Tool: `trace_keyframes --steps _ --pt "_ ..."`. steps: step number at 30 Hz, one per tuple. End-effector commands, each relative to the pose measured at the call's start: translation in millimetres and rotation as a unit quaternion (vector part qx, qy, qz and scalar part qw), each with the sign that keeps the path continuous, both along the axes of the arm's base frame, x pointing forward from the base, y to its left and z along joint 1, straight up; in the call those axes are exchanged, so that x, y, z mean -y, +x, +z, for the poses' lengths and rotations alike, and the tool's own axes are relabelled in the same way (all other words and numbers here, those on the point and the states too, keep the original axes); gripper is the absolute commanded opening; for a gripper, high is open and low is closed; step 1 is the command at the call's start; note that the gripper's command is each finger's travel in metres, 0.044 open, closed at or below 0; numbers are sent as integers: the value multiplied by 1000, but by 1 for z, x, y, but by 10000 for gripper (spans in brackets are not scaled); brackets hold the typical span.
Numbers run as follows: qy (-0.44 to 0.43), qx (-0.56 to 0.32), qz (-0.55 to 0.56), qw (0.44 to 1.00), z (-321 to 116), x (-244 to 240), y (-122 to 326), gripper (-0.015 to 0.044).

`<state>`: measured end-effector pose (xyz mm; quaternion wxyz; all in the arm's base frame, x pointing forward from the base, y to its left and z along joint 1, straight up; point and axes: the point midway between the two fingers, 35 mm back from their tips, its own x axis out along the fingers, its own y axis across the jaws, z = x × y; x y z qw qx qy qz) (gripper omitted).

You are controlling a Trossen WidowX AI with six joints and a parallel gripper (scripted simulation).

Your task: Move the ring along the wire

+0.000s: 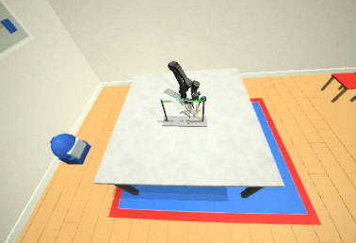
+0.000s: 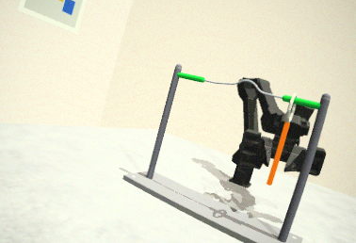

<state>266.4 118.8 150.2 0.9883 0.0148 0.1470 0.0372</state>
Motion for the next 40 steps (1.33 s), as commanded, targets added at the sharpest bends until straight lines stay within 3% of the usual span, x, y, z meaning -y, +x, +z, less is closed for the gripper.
trace_keyframes --steps 1,6,17,40 --pt "1 0 -4 1000 0 1 0 160" --pt "1 0 -4 1000 0 1 0 160" --pt "0 -1 0 1000 14 6 -48 440" --pt "0 -1 0 1000 14 6 -48 440"
